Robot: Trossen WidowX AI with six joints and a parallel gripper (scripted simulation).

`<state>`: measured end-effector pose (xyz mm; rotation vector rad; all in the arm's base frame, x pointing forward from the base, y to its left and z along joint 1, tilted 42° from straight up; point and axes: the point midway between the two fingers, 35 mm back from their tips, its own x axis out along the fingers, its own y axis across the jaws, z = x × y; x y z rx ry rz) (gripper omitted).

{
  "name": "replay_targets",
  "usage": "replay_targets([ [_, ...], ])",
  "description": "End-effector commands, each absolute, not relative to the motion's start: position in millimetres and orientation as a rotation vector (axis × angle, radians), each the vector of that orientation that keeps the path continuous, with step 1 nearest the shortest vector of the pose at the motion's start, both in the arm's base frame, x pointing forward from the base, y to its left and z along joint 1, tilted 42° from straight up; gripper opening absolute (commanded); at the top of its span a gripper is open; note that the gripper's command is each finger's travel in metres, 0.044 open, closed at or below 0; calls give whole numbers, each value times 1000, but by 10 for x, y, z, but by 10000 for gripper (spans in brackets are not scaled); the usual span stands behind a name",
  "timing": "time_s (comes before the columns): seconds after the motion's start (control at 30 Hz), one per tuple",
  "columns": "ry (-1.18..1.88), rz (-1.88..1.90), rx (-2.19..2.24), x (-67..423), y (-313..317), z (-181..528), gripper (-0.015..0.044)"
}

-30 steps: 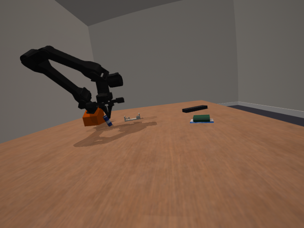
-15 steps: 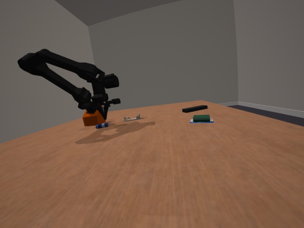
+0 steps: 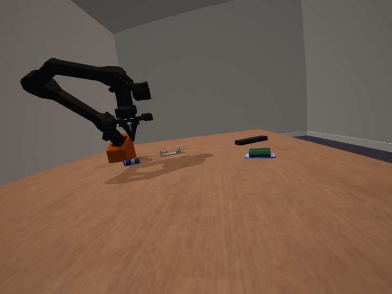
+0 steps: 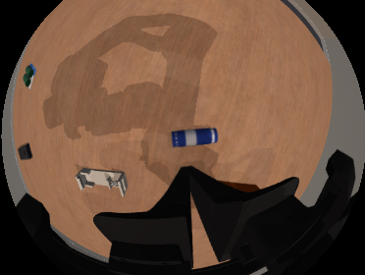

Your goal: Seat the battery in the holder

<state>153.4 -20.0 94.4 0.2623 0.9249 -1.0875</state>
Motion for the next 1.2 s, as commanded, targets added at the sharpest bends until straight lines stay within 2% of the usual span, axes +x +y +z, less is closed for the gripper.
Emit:
replay_targets([
  [0.0, 921, -1094, 260, 1490, -81, 1105, 0],
  [0.4, 918, -1091, 253, 1477, -83, 1115, 0],
  [0.53, 817, -1174, 448, 1547, -130, 1091, 105],
  [0.7, 464, -1371, 985, 1630, -229, 1020, 235],
  [0.87, 235, -1478, 1256, 1615, -345, 916, 235],
  [1.03, -119, -1605, 1506, 1431, -566, 705, 235],
  [1.17, -160, -1615, 1531, 1409, -588, 683, 235],
])
